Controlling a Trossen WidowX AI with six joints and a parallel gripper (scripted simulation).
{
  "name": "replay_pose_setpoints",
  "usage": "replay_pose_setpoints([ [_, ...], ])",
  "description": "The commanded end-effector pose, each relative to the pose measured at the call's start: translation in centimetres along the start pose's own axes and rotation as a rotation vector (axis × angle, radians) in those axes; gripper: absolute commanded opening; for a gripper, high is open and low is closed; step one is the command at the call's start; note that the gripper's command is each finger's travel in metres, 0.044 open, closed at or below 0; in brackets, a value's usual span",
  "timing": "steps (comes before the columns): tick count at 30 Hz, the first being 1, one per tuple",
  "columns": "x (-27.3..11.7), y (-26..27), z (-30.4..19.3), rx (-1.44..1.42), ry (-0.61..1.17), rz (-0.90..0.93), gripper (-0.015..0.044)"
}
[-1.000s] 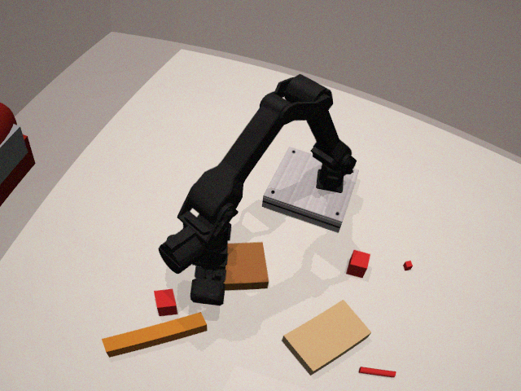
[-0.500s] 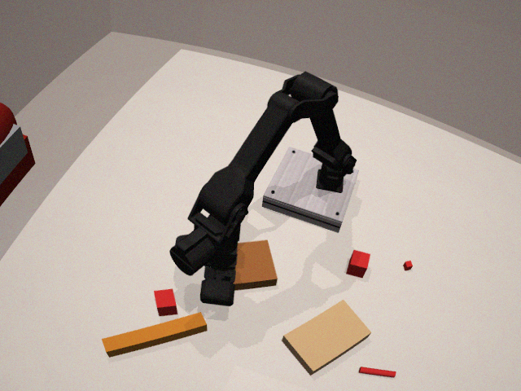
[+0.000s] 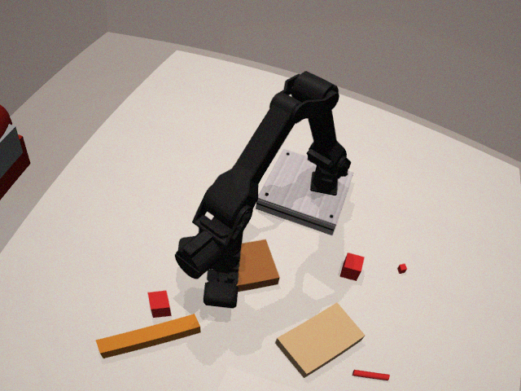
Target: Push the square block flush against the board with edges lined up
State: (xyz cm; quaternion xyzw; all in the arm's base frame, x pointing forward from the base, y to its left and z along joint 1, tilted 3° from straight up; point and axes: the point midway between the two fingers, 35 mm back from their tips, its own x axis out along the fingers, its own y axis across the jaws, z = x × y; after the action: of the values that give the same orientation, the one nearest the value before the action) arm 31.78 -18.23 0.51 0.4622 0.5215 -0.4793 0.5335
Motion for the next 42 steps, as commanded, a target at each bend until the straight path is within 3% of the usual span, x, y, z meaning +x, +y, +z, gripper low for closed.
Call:
replay_pose_setpoints([
  [1, 0.2, -0.3, -0.8, 0.000, 0.010, -0.006, 0.0000],
  [17, 0.2, -0.6, -2.6, -0.001, 0.011, -0.007, 0.0000],
  [42, 0.3, -0.4, 1.3, 0.000, 0.008, -0.007, 0.0000],
])
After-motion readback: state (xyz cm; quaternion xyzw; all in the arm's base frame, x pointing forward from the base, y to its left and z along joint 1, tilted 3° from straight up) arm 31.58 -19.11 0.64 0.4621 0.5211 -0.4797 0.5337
